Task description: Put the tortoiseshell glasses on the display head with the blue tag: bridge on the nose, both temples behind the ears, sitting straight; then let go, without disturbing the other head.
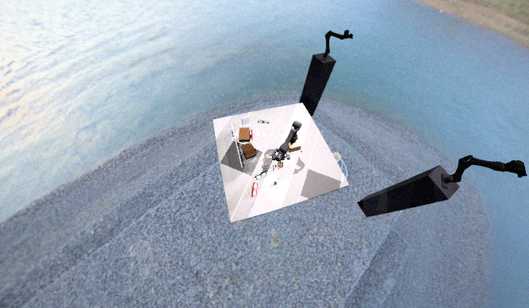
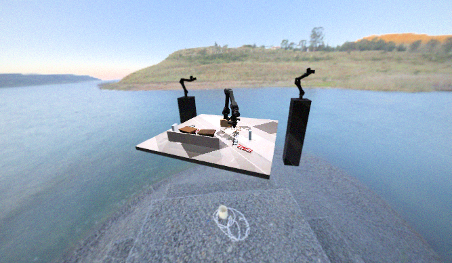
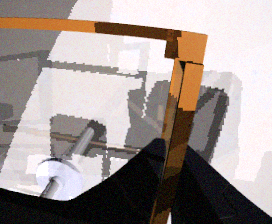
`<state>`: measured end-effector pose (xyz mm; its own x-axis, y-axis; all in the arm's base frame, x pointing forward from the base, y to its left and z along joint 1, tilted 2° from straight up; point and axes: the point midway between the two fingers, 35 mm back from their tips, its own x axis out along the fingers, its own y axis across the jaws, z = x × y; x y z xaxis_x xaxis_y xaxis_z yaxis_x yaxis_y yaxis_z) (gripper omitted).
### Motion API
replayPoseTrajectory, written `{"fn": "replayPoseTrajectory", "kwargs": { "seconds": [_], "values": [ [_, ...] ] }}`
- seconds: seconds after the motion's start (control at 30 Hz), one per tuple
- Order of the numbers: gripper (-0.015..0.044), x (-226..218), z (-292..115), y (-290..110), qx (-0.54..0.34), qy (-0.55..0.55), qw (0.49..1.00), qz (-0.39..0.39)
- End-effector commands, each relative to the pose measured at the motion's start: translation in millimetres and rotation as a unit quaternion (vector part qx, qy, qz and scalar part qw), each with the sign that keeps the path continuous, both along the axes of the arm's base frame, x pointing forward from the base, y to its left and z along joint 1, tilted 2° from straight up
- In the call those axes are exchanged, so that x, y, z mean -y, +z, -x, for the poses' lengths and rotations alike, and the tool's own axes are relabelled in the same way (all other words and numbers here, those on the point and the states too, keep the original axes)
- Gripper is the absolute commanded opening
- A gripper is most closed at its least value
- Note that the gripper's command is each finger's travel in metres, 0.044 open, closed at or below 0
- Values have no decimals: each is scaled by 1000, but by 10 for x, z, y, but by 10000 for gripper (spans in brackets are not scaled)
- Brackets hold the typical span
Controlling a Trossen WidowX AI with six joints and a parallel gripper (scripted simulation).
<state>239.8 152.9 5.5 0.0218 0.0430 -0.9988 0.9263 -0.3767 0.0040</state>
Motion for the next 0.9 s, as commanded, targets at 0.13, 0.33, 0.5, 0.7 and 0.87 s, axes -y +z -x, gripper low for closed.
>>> {"fn": "replayPoseTrajectory", "kwargs": {
  "seconds": [0.13, 0.33, 0.5, 0.7, 0.87],
  "values": [
    [0, -37, -17, -1, -1, -1, 1000, 1],
    [0, -60, -33, 99, -1, -1, 1000, 1],
    [0, -78, -46, 380, -1, -1, 1000, 1],
    [0, -79, -36, 605, -1, -1, 1000, 1],
    [0, 31, -91, 602, -2, -32, 999, 1]
  ]
}}
